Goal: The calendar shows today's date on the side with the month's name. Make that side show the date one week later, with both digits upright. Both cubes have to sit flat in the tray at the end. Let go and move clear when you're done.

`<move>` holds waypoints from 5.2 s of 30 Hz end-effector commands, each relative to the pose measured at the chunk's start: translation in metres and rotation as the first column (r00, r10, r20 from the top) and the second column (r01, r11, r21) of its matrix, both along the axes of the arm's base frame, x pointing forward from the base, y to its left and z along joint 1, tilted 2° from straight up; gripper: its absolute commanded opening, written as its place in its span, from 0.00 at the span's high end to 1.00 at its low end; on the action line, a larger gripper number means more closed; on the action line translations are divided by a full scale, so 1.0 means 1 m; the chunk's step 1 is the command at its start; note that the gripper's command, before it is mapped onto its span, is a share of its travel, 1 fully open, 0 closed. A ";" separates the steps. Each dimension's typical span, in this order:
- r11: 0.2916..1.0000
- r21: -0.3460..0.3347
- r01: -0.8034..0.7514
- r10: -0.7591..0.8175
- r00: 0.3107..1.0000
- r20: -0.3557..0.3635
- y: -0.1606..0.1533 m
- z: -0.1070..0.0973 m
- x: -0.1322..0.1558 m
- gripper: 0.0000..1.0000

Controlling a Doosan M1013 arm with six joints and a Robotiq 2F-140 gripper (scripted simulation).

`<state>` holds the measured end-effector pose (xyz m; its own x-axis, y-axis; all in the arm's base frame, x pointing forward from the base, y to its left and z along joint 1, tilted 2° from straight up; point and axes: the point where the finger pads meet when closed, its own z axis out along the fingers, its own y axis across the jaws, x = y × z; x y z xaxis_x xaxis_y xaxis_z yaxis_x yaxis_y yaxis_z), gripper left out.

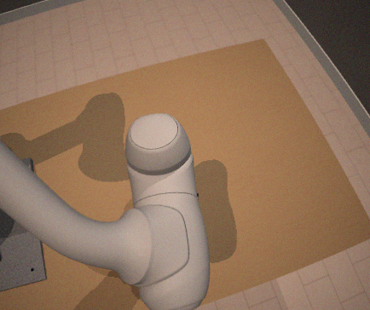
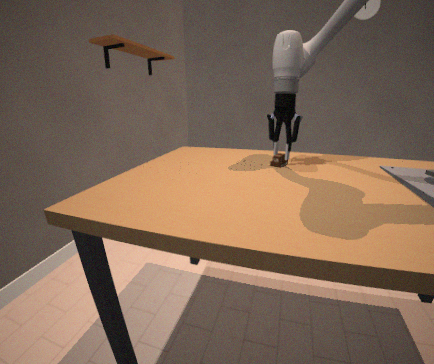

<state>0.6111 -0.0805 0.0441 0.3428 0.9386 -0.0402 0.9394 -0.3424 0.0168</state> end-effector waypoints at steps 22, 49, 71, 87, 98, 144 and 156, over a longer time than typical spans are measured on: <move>1.000 0.000 0.000 0.000 1.000 0.000 0.002 0.043 0.000 0.65; 1.000 0.000 0.000 0.000 1.000 0.000 0.004 0.090 0.000 0.00; 1.000 0.000 0.000 0.000 1.000 0.000 0.004 0.102 0.000 0.00; 1.000 0.000 0.000 0.000 1.000 0.000 0.006 0.144 0.000 0.00; 1.000 0.000 0.000 0.000 1.000 0.000 0.006 0.147 0.000 0.00; 1.000 0.000 0.000 0.000 1.000 0.000 0.006 0.147 0.000 0.00; 1.000 0.000 0.000 0.000 1.000 0.000 0.006 0.147 0.000 0.00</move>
<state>0.6109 -0.0741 0.1909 0.3428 0.9386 -0.0402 0.9394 -0.3424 0.0168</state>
